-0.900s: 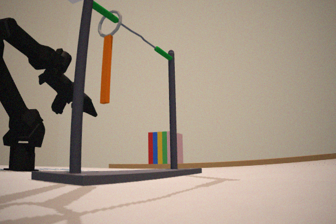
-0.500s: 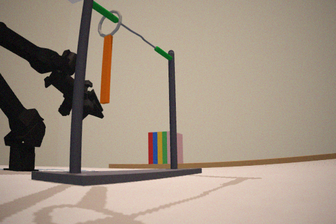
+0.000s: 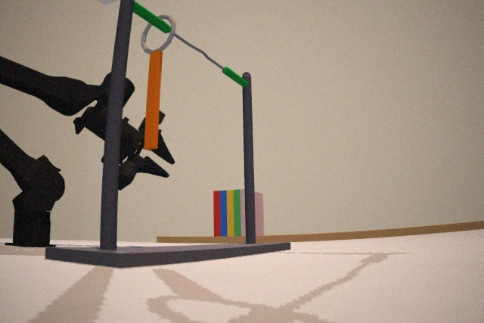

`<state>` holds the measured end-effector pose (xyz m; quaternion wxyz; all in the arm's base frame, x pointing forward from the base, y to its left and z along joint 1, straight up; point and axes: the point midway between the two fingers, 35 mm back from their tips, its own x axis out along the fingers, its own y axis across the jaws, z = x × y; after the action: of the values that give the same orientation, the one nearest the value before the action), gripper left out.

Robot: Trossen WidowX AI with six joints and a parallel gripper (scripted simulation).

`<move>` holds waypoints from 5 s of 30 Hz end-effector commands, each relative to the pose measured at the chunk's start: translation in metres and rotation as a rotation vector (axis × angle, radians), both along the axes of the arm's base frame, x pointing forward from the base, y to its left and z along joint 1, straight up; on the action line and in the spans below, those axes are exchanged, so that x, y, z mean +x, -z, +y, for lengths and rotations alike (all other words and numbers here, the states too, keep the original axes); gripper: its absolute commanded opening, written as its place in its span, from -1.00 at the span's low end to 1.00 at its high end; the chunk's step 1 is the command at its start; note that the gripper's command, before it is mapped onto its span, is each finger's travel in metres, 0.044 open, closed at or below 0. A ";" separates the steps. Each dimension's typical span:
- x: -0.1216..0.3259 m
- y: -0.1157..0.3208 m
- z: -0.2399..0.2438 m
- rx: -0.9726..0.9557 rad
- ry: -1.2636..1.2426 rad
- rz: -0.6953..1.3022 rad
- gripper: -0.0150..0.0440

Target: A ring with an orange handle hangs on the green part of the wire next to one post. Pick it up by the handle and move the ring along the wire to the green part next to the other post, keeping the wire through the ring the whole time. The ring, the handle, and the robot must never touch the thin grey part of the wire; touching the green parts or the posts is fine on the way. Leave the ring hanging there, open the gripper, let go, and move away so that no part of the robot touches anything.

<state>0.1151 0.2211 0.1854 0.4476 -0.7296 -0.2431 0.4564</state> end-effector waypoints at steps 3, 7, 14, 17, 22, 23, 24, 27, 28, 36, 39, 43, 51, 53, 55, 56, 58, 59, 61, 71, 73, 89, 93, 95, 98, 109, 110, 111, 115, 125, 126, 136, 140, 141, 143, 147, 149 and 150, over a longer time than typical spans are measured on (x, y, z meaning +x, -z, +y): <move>0.024 0.008 -0.017 0.095 0.157 0.133 0.05; 0.039 0.013 -0.031 0.167 0.267 0.221 0.05; 0.063 0.022 -0.059 0.309 0.457 0.363 0.05; 0.071 0.026 -0.071 0.375 0.535 0.419 0.05; 0.083 0.031 -0.092 0.494 0.661 0.507 0.05; 0.086 0.032 -0.096 0.519 0.685 0.523 0.05; 0.088 0.033 -0.100 0.545 0.708 0.539 0.05; 0.095 0.036 -0.113 0.623 0.776 0.586 0.05; 0.096 0.037 -0.118 0.650 0.798 0.600 0.05; 0.108 0.045 -0.153 0.876 0.961 0.706 0.05; 0.111 0.048 -0.167 0.965 1.016 0.741 0.05; 0.113 0.051 -0.186 1.088 1.084 0.782 0.05; 0.110 0.058 -0.223 1.365 1.202 0.850 0.05; 0.109 0.059 -0.232 1.438 1.226 0.864 0.05; 0.107 0.061 -0.241 1.512 1.247 0.876 0.05; 0.105 0.062 -0.245 1.549 1.257 0.881 0.05; 0.103 0.064 -0.254 1.624 1.274 0.891 0.05; 0.101 0.064 -0.258 1.662 1.282 0.895 0.05; 0.098 0.066 -0.267 1.739 1.294 0.902 0.05; 0.087 0.071 -0.290 1.952 1.312 0.913 0.05; 0.087 0.071 -0.290 1.950 1.313 0.910 0.05; 0.129 0.037 -0.293 1.797 1.365 0.645 0.05; 0.136 0.030 -0.291 1.782 1.363 0.602 0.05; 0.136 0.030 -0.291 1.782 1.363 0.602 0.05; 0.137 0.030 -0.292 1.782 1.363 0.602 0.05; 0.151 0.028 -0.295 1.782 1.362 0.602 0.05; 0.152 0.028 -0.295 1.783 1.362 0.602 0.05; 0.153 0.028 -0.295 1.783 1.362 0.602 0.05; 0.159 0.028 -0.296 1.783 1.362 0.602 0.05; 0.173 0.030 -0.299 1.783 1.361 0.601 0.05; 0.175 0.030 -0.299 1.783 1.361 0.601 0.05; 0.190 0.034 -0.301 1.784 1.360 0.600 0.05; 0.196 0.036 -0.301 1.784 1.359 0.600 0.05; 0.197 0.037 -0.301 1.784 1.359 0.600 0.05; 0.200 0.038 -0.301 1.785 1.359 0.600 0.05; 0.206 0.041 -0.302 1.785 1.358 0.600 0.05; 0.208 0.042 -0.302 1.785 1.358 0.600 0.05; 0.208 0.042 -0.302 1.785 1.358 0.600 0.05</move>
<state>0.3190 -0.0801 0.1401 0.9948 0.0027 0.0853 -0.0559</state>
